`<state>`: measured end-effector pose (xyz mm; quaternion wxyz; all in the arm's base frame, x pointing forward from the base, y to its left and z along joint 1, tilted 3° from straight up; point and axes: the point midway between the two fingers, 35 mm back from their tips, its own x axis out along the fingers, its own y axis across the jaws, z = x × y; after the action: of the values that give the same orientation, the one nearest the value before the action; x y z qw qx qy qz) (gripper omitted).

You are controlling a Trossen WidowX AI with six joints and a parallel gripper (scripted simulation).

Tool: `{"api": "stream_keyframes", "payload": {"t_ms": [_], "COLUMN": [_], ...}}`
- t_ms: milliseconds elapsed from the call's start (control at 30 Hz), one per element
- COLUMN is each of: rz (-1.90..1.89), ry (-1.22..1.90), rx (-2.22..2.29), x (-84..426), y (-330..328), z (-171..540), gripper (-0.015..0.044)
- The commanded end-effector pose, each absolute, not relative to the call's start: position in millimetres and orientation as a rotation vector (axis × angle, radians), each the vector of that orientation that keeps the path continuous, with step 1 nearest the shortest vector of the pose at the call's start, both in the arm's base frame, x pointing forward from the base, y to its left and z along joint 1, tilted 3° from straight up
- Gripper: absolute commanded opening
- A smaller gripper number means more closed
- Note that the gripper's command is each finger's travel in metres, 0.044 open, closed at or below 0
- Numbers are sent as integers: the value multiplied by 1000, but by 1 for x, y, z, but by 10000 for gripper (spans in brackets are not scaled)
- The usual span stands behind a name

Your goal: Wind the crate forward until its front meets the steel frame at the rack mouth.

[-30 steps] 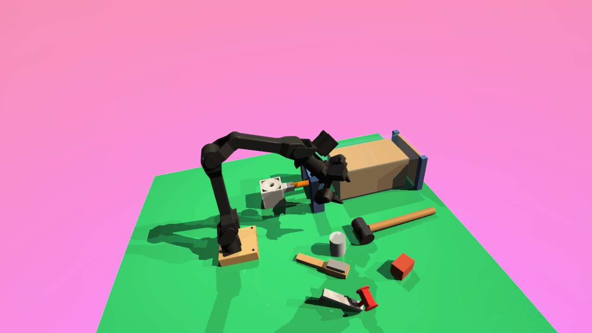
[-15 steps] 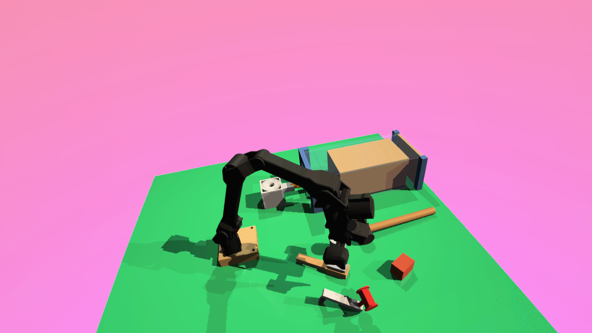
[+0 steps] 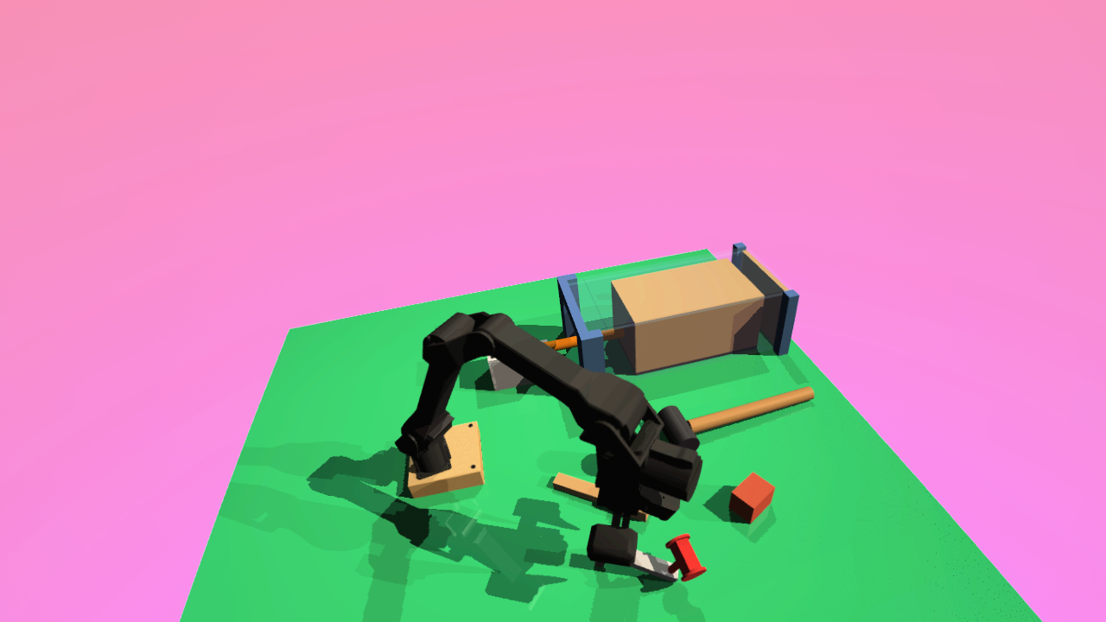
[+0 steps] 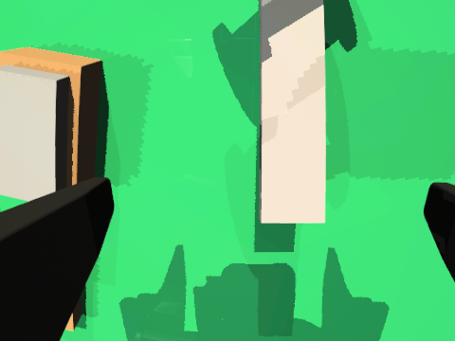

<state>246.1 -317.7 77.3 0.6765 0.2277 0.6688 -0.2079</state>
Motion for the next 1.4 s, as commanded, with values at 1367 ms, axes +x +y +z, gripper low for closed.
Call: {"api": "stream_keyframes", "payload": {"t_ms": [1367], "rz": [-462], "ry": [1504], "rx": [508], "x": [272], "y": [-349], "z": [8], "gripper": [361]}}
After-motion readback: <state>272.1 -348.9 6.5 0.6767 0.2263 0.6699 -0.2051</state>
